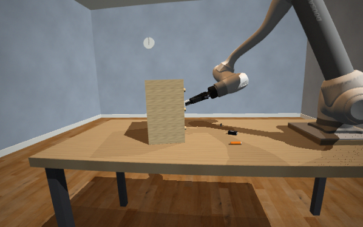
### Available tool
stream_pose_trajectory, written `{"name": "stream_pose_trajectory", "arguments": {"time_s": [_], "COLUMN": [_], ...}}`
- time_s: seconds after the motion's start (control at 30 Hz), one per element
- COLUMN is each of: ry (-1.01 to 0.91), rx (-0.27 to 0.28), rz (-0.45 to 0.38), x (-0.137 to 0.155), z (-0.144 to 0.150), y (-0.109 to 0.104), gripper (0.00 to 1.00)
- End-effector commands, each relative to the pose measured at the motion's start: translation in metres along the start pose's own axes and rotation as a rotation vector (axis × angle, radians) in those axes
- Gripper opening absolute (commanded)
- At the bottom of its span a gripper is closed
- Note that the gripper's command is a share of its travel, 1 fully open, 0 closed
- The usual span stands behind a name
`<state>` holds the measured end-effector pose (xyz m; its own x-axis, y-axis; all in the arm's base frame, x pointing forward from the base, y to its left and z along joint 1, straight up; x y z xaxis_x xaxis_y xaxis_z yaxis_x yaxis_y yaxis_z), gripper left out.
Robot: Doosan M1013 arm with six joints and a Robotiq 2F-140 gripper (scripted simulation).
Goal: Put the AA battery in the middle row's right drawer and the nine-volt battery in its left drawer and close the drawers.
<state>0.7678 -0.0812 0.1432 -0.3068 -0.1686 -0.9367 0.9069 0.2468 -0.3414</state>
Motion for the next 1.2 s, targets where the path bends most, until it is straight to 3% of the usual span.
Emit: {"name": "stream_pose_trajectory", "arguments": {"time_s": [0.0,1.17], "ry": [0.006,0.006], "rx": [0.001,0.001], "rz": [-0.002,-0.002], "x": [0.0008,0.0033], "z": [0.0006,0.0004], "y": [0.0019,-0.005], "gripper": [0.08,0.08]}}
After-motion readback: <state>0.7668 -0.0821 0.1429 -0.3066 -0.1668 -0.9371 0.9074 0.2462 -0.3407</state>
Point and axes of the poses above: the point where the finger pads meet when closed, its own y axis out along the fingers, its own z axis across the jaws, x = y × z, the point moved 4 cm from there along -y, back along the fingers, and after that the axes turned 4 degrees about -y, right-handed, at the moved point
